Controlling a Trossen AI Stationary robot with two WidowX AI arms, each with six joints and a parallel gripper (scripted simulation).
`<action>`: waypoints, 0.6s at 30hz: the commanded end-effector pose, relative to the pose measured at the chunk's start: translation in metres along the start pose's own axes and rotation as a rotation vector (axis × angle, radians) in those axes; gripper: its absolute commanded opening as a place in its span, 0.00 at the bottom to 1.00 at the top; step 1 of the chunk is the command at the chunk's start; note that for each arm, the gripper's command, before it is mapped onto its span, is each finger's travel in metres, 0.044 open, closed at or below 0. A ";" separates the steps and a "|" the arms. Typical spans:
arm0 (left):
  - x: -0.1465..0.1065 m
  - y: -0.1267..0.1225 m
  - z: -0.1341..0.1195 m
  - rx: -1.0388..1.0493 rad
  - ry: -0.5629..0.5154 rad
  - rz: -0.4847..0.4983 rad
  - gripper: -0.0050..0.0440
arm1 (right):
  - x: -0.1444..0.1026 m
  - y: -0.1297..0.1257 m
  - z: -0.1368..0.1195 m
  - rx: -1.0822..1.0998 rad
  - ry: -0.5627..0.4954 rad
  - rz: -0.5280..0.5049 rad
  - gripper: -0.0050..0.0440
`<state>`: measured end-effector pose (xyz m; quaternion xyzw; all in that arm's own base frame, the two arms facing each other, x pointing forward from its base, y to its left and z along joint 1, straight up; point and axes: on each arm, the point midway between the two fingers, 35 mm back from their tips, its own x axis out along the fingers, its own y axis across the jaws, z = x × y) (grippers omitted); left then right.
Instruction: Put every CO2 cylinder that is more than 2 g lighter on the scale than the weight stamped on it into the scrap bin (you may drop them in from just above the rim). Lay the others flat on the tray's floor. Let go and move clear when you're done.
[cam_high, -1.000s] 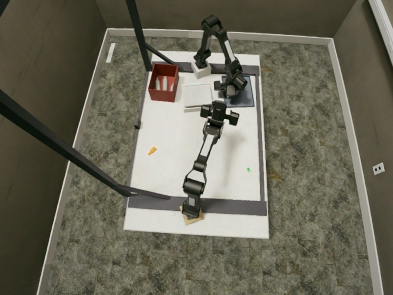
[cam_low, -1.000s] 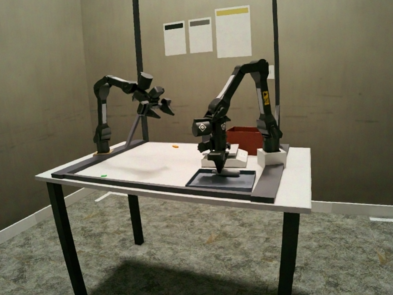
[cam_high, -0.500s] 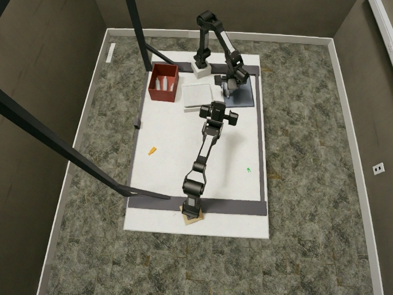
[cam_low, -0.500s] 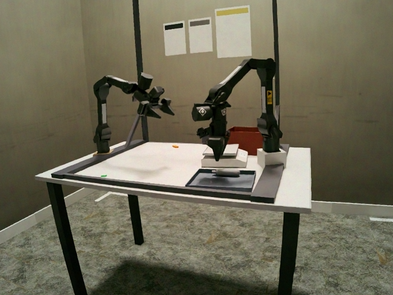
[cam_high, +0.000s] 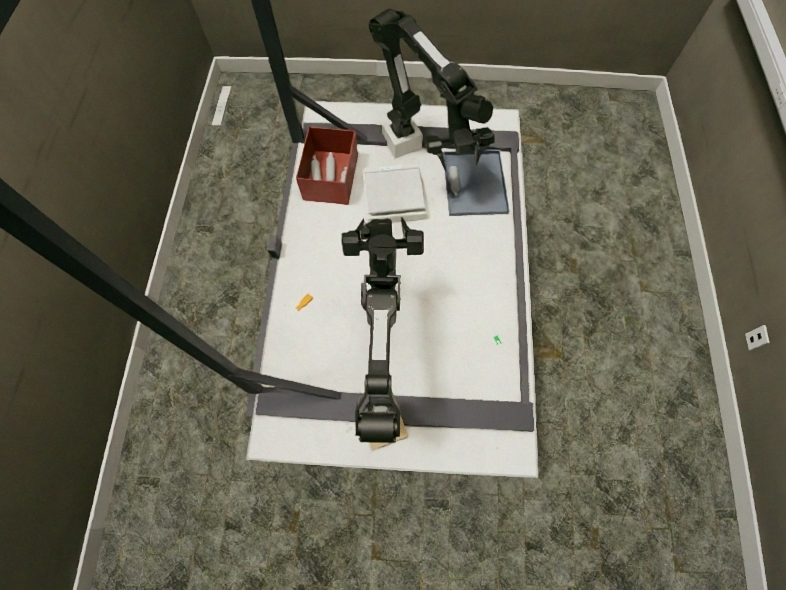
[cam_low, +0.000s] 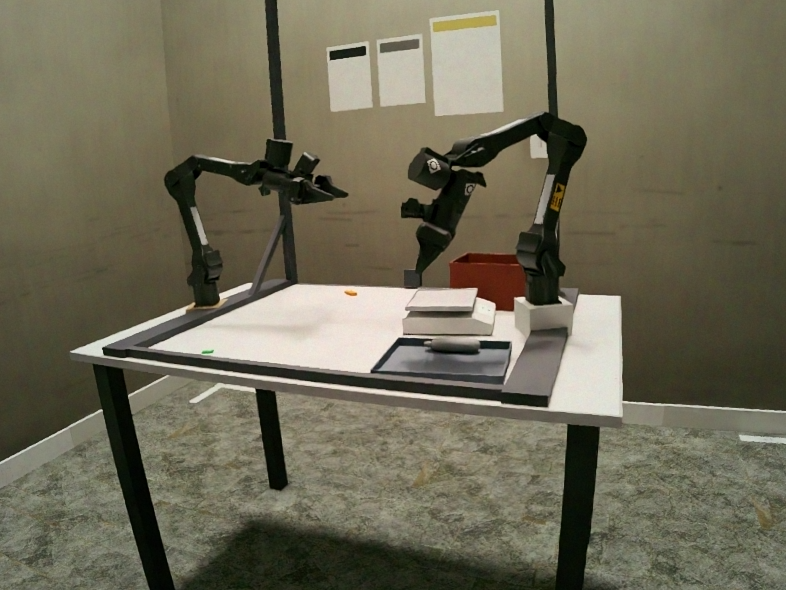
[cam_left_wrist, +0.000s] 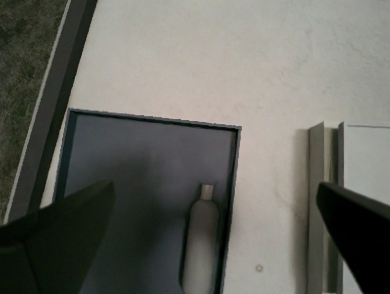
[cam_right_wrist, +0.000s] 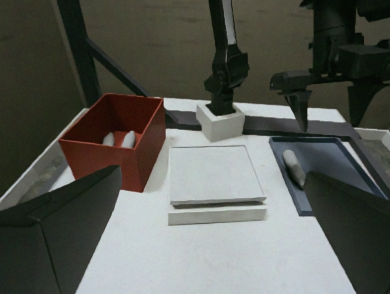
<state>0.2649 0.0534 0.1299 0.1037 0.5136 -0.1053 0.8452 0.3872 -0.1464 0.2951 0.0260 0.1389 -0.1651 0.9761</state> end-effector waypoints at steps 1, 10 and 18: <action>-0.033 -0.006 0.025 -0.034 -0.215 0.047 1.00 | -0.046 0.050 0.012 -0.028 -0.146 0.103 1.00; -0.071 -0.011 0.059 -0.087 -0.490 0.109 1.00 | -0.090 0.091 0.006 -0.043 -0.263 0.237 1.00; -0.109 -0.016 0.099 -0.134 -0.733 0.151 1.00 | -0.123 0.114 -0.001 -0.041 -0.347 0.335 1.00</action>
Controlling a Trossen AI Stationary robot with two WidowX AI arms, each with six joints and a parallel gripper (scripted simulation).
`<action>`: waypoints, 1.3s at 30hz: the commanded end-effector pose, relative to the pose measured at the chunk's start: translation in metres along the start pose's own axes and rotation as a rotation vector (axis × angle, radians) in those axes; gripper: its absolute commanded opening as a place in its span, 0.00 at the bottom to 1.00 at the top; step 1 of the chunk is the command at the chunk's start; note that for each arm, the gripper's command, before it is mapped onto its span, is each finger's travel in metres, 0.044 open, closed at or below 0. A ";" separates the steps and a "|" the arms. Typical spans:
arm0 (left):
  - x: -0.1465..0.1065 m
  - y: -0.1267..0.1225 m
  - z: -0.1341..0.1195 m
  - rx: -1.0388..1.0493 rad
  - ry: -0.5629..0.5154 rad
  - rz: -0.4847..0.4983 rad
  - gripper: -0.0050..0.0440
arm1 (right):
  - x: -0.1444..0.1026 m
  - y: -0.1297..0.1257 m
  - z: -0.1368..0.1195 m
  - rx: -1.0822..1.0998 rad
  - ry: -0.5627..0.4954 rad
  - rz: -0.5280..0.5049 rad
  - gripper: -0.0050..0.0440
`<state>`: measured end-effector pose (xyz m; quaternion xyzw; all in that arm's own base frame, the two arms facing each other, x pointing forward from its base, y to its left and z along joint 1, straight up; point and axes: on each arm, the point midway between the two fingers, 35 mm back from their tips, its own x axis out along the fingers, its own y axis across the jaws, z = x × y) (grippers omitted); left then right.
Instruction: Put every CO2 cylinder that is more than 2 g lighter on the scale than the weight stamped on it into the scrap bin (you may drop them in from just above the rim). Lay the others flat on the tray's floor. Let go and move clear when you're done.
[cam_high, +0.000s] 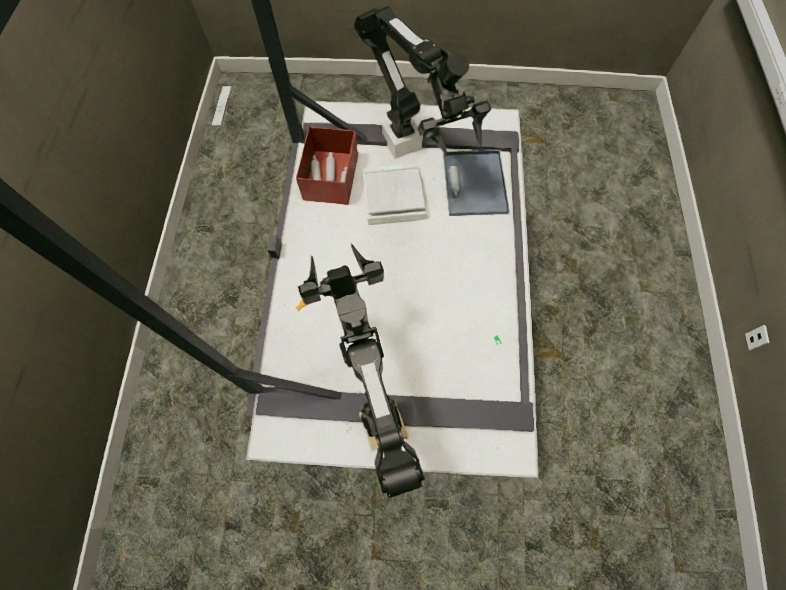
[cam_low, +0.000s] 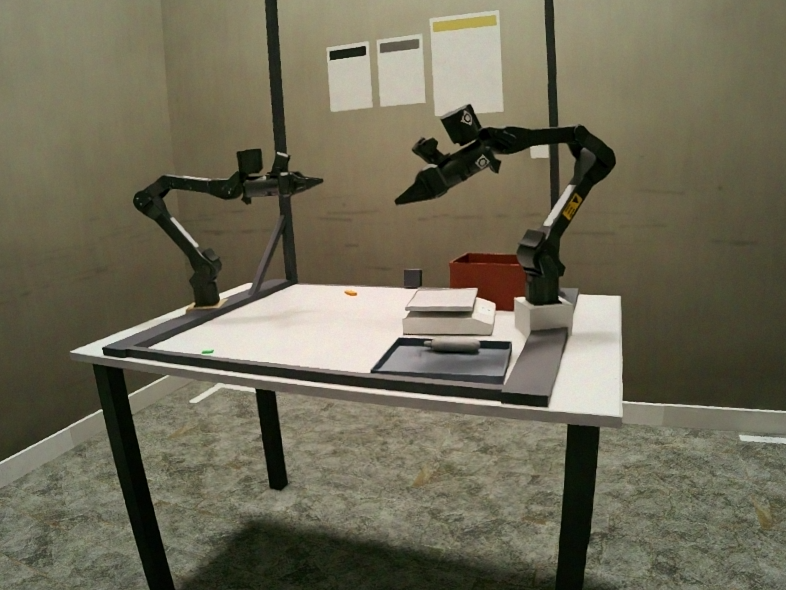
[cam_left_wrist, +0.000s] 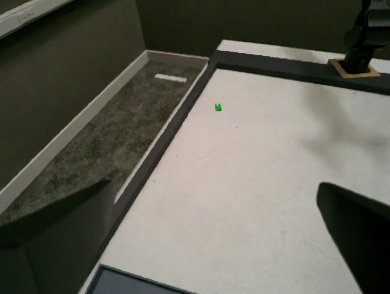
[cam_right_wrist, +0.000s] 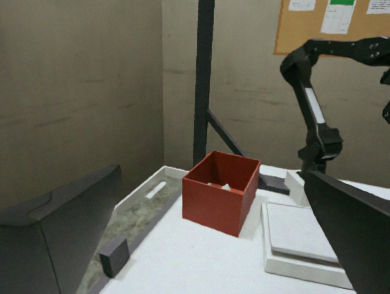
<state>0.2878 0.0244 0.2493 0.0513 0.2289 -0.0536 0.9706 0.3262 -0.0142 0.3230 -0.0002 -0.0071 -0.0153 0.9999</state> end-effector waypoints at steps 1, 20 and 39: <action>-0.004 -0.005 0.031 -0.026 -0.135 0.035 1.00 | -0.015 0.014 0.006 0.002 -0.056 0.033 1.00; -0.005 -0.014 0.078 -0.091 -0.444 0.098 1.00 | -0.012 0.014 0.008 0.001 -0.054 0.031 1.00; -0.006 -0.015 0.080 -0.103 -0.512 0.111 1.00 | -0.012 0.014 0.008 0.001 -0.054 0.031 1.00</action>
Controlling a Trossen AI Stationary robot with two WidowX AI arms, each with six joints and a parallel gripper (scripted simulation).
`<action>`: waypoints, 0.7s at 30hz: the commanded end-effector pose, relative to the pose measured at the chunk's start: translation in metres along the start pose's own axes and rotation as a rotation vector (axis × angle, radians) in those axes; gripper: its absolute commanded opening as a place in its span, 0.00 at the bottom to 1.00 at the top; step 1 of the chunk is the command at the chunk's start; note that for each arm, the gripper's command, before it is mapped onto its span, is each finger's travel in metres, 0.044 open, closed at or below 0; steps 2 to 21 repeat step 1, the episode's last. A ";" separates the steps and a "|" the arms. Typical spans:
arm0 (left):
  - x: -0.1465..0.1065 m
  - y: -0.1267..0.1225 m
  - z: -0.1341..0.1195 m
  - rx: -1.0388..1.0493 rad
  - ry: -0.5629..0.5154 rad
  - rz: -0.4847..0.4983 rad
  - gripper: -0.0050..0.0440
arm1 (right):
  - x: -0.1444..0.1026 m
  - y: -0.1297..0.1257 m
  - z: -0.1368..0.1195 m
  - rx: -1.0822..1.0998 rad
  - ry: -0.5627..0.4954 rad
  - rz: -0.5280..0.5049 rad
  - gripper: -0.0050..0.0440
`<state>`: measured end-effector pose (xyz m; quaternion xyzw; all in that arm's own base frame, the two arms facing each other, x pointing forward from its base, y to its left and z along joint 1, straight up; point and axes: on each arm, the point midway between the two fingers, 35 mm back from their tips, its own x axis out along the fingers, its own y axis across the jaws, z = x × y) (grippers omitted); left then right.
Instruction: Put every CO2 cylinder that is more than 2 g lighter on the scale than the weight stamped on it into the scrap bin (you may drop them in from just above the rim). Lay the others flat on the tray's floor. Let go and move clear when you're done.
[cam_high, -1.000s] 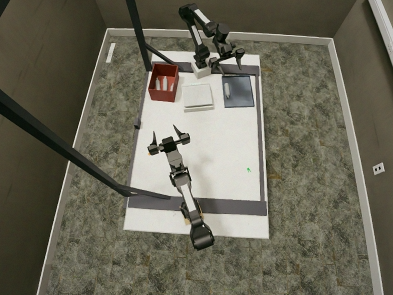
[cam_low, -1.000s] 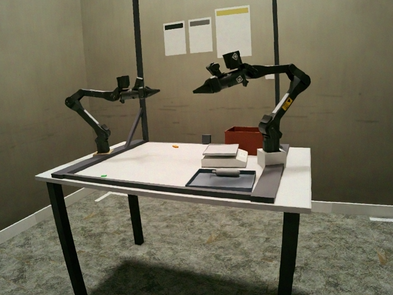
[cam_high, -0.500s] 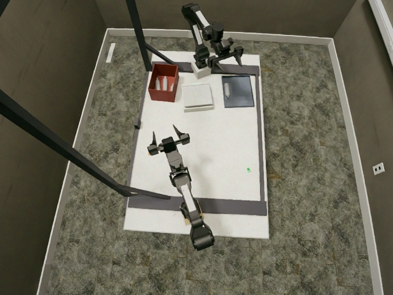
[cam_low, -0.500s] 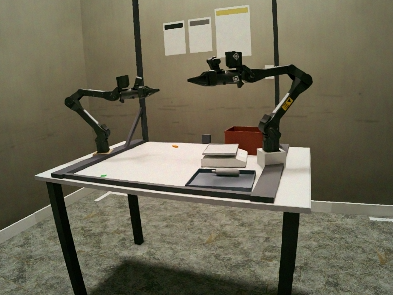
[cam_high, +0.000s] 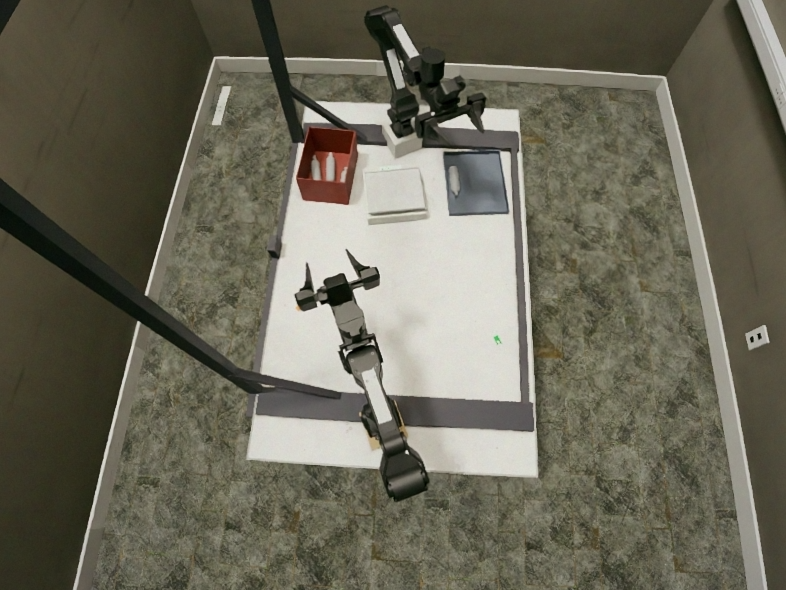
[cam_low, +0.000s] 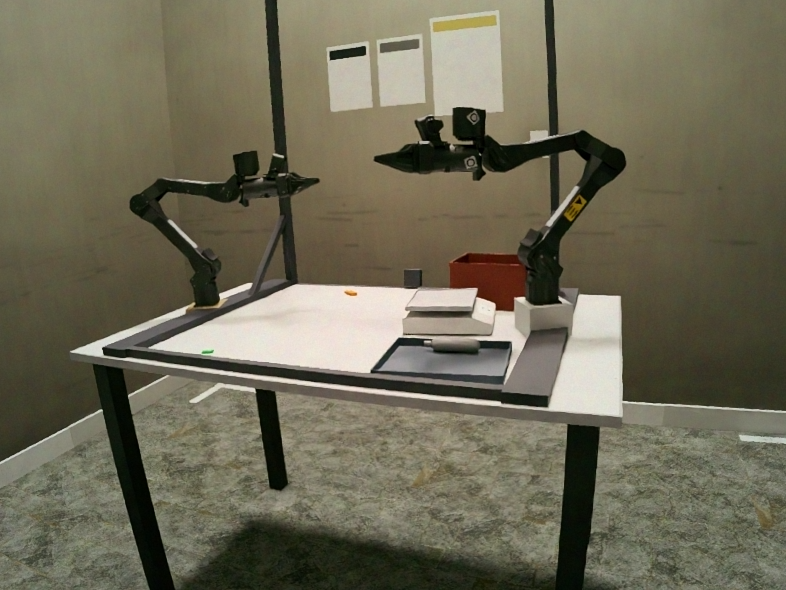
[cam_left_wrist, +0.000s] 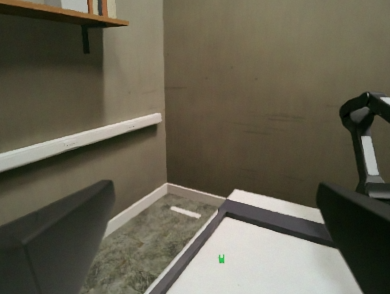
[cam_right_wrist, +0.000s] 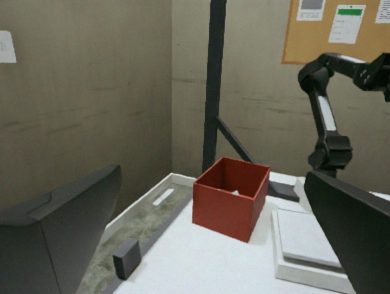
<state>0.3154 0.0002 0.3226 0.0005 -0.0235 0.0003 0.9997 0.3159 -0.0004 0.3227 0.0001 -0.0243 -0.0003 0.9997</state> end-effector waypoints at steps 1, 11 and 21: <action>0.001 -0.001 0.000 -0.003 -0.003 0.000 1.00 | -0.001 0.000 0.008 0.000 -0.020 0.001 1.00; 0.001 -0.001 0.000 -0.003 -0.003 0.000 1.00 | -0.001 0.000 0.008 0.000 -0.020 0.001 1.00; 0.001 -0.001 0.000 -0.003 -0.003 0.000 1.00 | -0.001 0.000 0.008 0.000 -0.020 0.001 1.00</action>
